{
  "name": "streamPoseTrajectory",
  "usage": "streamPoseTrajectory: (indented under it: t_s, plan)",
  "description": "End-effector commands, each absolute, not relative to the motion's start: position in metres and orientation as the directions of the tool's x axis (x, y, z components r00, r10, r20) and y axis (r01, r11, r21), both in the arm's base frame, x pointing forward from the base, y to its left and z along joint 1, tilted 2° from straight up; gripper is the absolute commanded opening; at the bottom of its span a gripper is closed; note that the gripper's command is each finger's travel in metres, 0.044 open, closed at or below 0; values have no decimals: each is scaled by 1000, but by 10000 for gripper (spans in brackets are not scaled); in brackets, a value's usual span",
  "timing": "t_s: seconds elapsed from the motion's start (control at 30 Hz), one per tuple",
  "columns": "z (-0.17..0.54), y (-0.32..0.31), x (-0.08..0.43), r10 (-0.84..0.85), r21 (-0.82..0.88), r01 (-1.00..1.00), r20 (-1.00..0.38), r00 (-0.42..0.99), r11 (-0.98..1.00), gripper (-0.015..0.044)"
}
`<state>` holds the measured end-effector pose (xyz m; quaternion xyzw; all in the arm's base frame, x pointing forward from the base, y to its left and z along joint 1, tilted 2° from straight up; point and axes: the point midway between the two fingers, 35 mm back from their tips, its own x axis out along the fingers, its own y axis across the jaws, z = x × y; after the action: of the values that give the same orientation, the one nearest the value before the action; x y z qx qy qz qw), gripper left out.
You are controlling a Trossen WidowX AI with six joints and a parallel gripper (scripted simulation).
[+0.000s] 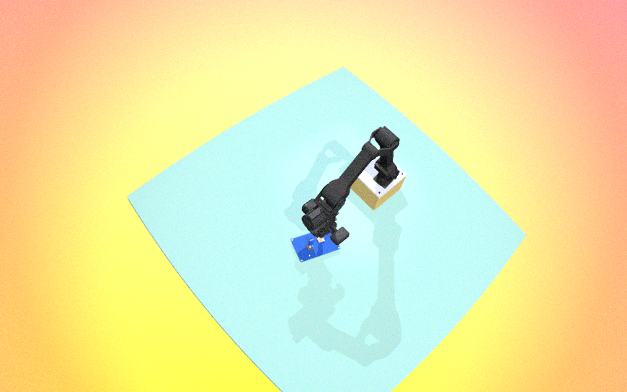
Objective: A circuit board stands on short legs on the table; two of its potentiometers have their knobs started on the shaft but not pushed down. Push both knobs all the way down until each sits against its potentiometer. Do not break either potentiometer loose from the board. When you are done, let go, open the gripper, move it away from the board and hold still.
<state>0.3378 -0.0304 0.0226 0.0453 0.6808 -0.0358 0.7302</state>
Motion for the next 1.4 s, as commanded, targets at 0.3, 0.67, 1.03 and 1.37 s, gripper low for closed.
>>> streamPoseTrajectory:
  t_s: [0.3,0.67,1.03,1.37]
  plan:
    - [13,-29,338,14,22,117,-998,62,993,0]
    - [9,-29,338,14,22,117,-998,62,993,0]
    - [6,-29,338,14,22,117,-998,62,993,0]
    - [5,-29,338,14,22,117,-998,62,993,0]
